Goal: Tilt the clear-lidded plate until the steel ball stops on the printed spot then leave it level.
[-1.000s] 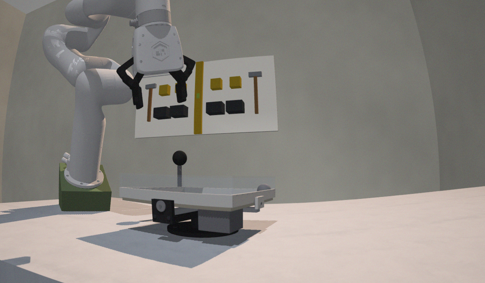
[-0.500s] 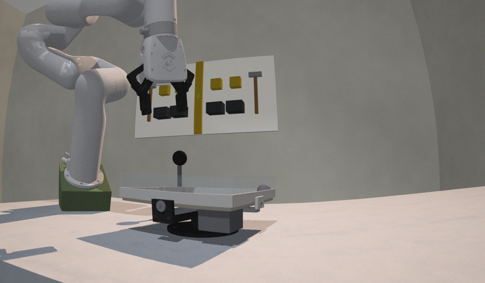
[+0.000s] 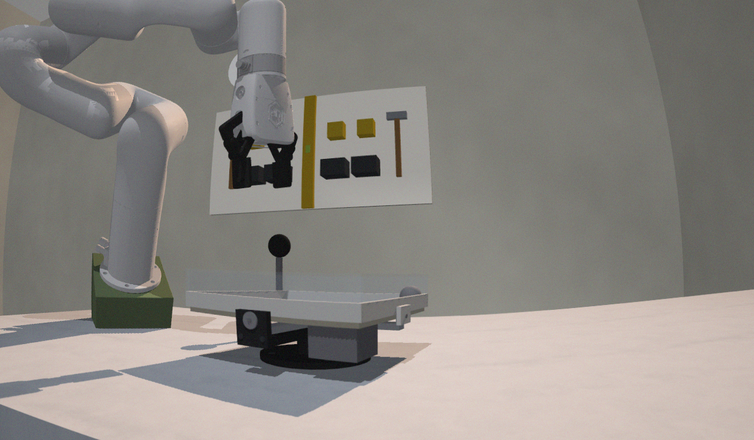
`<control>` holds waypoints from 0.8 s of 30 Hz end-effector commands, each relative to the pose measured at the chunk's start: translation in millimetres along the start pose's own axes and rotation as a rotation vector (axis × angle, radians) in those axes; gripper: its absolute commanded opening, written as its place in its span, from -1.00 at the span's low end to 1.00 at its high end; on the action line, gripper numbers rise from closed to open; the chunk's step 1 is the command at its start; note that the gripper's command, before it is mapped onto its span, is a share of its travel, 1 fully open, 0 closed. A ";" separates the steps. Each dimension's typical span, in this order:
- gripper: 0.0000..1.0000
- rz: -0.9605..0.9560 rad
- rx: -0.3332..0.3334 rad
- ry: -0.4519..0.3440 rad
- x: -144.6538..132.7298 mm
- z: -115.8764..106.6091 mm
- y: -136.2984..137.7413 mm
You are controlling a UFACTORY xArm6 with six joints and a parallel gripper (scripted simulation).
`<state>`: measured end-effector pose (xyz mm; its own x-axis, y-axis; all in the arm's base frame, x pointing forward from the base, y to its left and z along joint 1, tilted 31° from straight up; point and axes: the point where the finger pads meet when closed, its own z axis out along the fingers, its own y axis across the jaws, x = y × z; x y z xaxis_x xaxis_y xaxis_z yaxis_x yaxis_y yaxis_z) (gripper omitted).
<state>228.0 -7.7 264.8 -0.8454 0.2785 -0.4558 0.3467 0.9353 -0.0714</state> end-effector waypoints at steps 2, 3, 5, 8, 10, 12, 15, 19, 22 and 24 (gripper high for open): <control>1.00 -0.126 0.023 0.003 9.4 5.5 18.3; 1.00 -0.137 0.025 0.003 10.2 6.1 19.8; 1.00 -0.186 0.034 0.005 13.8 8.9 26.1; 1.00 -0.246 0.046 0.006 18.3 12.1 33.7; 1.00 -0.287 0.053 0.007 21.5 14.2 38.9; 1.00 -0.287 0.053 0.007 21.5 14.2 38.9; 1.00 -0.375 0.070 0.013 28.8 19.0 51.3; 1.00 -0.472 0.089 0.019 37.0 24.1 65.0; 1.00 -0.540 0.102 0.024 42.8 27.8 74.8; 1.00 -0.570 0.108 0.026 45.5 29.4 79.1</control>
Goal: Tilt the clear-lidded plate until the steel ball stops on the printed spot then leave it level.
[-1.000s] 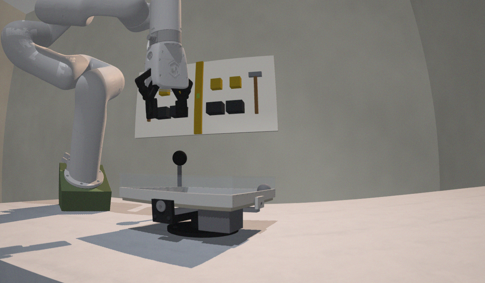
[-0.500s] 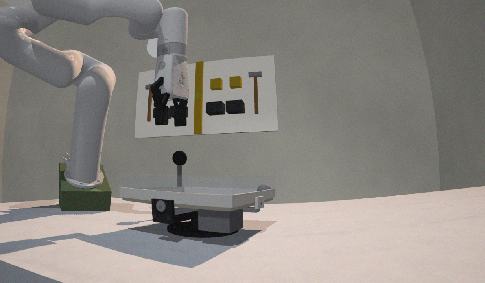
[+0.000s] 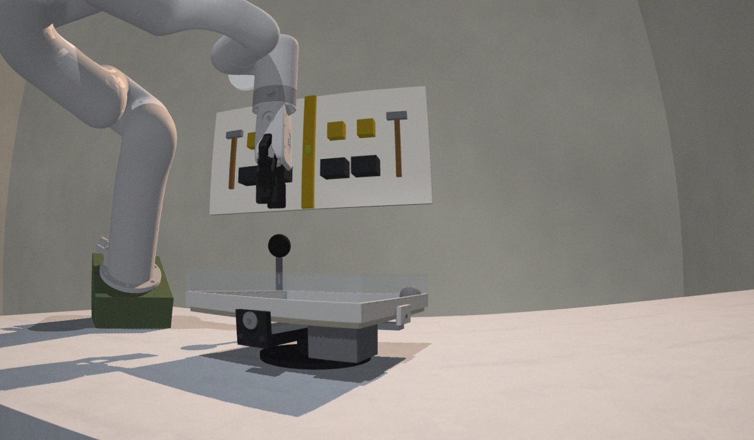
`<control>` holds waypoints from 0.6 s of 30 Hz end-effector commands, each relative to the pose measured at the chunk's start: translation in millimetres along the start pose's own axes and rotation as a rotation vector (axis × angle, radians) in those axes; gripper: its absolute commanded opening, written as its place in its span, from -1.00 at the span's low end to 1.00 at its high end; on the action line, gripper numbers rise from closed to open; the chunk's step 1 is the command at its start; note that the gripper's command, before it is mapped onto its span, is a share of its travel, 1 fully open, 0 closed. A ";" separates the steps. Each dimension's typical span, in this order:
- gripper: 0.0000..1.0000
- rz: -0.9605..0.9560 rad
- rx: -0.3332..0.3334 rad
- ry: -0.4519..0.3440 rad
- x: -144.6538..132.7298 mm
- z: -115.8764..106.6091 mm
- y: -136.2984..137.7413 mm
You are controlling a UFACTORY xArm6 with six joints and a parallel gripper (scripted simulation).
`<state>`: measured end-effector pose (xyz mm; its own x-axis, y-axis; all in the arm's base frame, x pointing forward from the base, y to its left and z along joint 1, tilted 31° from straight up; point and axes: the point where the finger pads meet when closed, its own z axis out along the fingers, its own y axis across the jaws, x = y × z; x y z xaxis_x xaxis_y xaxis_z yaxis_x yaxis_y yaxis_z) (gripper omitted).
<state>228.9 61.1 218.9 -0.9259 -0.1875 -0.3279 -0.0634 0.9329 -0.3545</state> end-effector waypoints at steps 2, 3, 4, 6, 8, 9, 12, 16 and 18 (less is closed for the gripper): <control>1.00 -0.125 0.023 0.007 -0.2 4.2 21.2; 1.00 -0.158 0.029 0.009 -0.2 5.5 26.7; 1.00 -0.158 0.029 0.009 -0.2 5.5 26.7; 1.00 -0.169 0.031 0.010 -0.1 6.0 28.7; 1.00 -0.242 0.044 0.014 0.0 8.9 40.9; 1.00 -0.267 0.049 0.016 -0.1 9.8 44.9; 1.00 -0.314 0.058 0.019 -0.1 11.7 52.8; 1.00 -0.353 0.065 0.021 0.1 13.5 59.5; 1.00 -0.357 0.066 0.021 0.1 13.6 60.1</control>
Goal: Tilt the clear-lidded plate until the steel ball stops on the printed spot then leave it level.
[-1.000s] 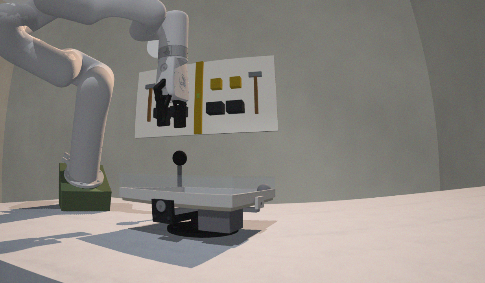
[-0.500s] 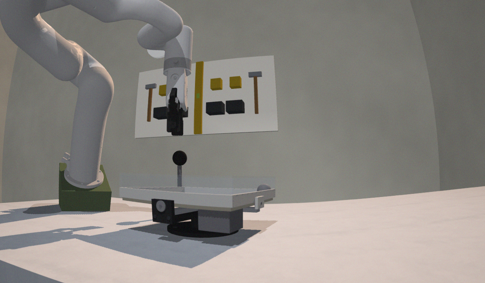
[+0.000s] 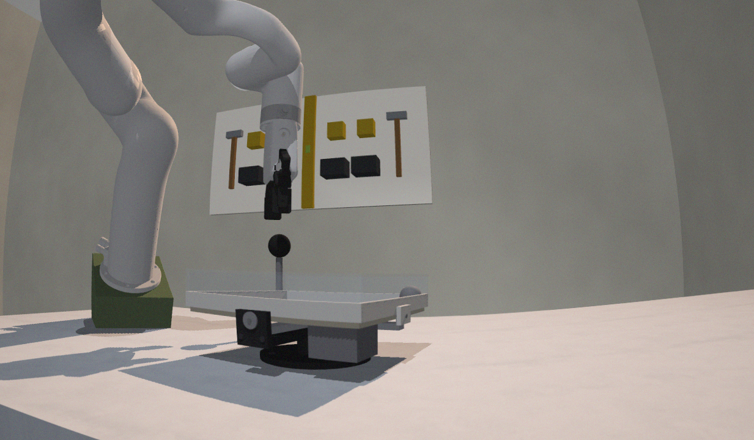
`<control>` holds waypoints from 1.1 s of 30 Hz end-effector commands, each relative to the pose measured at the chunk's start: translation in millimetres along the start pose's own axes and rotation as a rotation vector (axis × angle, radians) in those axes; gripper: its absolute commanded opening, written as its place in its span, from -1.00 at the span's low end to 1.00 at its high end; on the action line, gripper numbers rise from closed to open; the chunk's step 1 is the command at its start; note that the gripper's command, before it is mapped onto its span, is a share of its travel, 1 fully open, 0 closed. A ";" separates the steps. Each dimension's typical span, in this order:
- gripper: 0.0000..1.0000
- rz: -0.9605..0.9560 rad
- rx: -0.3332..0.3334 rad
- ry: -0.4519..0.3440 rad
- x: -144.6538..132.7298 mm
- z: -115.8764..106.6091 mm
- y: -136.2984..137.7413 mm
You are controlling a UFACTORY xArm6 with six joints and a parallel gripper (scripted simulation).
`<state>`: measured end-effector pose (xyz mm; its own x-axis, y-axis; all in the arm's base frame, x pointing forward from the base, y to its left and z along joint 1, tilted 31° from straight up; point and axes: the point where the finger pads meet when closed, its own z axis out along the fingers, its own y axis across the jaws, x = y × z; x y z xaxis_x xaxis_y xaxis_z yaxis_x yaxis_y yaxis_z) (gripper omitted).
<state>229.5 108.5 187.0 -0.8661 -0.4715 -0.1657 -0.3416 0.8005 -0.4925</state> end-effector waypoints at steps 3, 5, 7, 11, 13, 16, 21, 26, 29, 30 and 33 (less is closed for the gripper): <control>1.00 -0.024 0.003 -0.001 -2.3 -0.2 4.0; 0.22 -0.024 0.003 -0.001 -2.3 -0.2 4.0; 0.22 -0.024 0.003 -0.001 -2.3 -0.2 4.0; 0.22 -0.024 0.003 -0.001 -2.3 -0.2 4.0; 0.22 -0.024 0.003 -0.001 -2.3 -0.2 4.0; 0.22 -0.024 0.003 -0.001 -2.3 -0.2 4.0; 0.22 -0.024 0.003 -0.001 -2.3 -0.2 4.0; 0.22 -0.024 0.003 -0.001 -2.3 -0.2 4.0; 0.22 -0.024 0.003 -0.001 -2.3 -0.2 4.0; 0.22 -0.024 0.003 -0.001 -2.3 -0.2 4.0; 0.22 -0.024 0.003 -0.001 -2.3 -0.2 4.0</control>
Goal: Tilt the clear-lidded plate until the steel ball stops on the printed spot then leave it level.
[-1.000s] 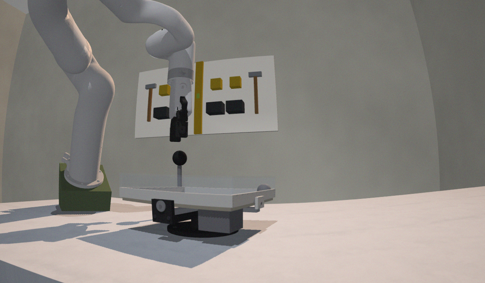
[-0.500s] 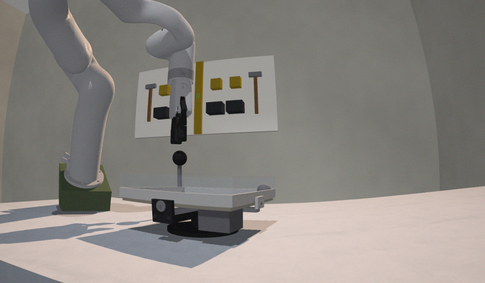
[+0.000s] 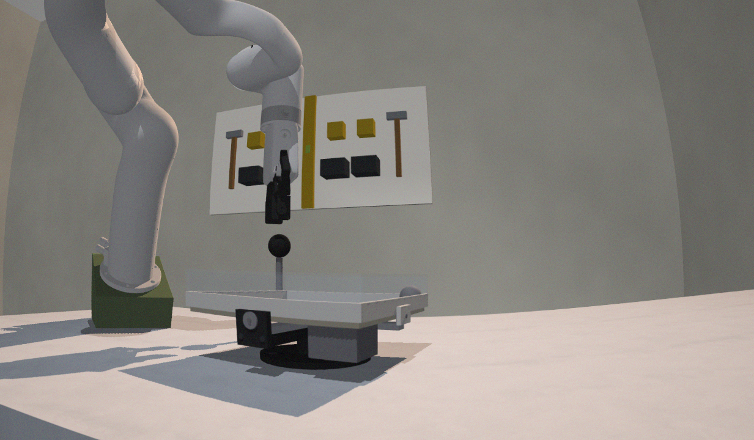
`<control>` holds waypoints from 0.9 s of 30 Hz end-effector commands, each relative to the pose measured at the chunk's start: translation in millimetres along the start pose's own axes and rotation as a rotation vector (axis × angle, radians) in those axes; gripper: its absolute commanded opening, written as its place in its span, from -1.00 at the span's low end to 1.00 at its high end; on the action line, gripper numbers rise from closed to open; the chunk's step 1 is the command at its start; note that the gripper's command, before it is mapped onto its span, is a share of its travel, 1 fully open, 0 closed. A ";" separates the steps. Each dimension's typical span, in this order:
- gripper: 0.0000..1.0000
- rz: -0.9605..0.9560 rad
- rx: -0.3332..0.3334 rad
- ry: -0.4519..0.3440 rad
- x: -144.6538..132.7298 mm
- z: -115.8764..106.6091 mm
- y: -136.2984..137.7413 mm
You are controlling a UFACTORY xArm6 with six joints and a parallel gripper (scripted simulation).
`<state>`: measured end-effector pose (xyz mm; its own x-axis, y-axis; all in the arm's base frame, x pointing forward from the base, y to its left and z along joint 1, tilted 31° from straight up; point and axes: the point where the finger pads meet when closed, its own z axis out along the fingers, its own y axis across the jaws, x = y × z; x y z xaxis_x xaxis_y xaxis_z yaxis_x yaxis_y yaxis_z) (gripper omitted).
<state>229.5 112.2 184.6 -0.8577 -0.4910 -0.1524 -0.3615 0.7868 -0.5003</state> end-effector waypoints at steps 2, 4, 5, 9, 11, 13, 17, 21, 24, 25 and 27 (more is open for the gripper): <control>0.22 0.001 -0.001 -0.002 -0.9 -0.9 -0.1; 0.22 0.001 -0.001 -0.002 -0.9 -0.9 -0.1; 0.22 0.001 -0.001 -0.002 -0.9 -0.9 -0.1; 0.22 0.001 -0.001 -0.002 -0.9 -0.9 -0.1; 0.22 0.001 -0.001 -0.002 -1.0 -0.7 -0.1; 0.22 0.001 -0.001 -0.002 -1.0 -0.4 -0.1; 0.22 0.001 -0.001 -0.002 -1.2 0.6 -0.1; 0.22 0.002 -0.001 -0.002 -1.4 1.8 -0.1; 0.22 0.002 -0.001 -0.001 -1.5 2.9 -0.1; 0.22 0.002 -0.001 -0.001 -1.6 3.4 -0.1; 0.22 0.002 -0.001 -0.001 -1.8 4.6 -0.1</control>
<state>231.4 111.2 181.7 -0.8581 -0.4904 -0.1524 -0.3610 0.7871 -0.5001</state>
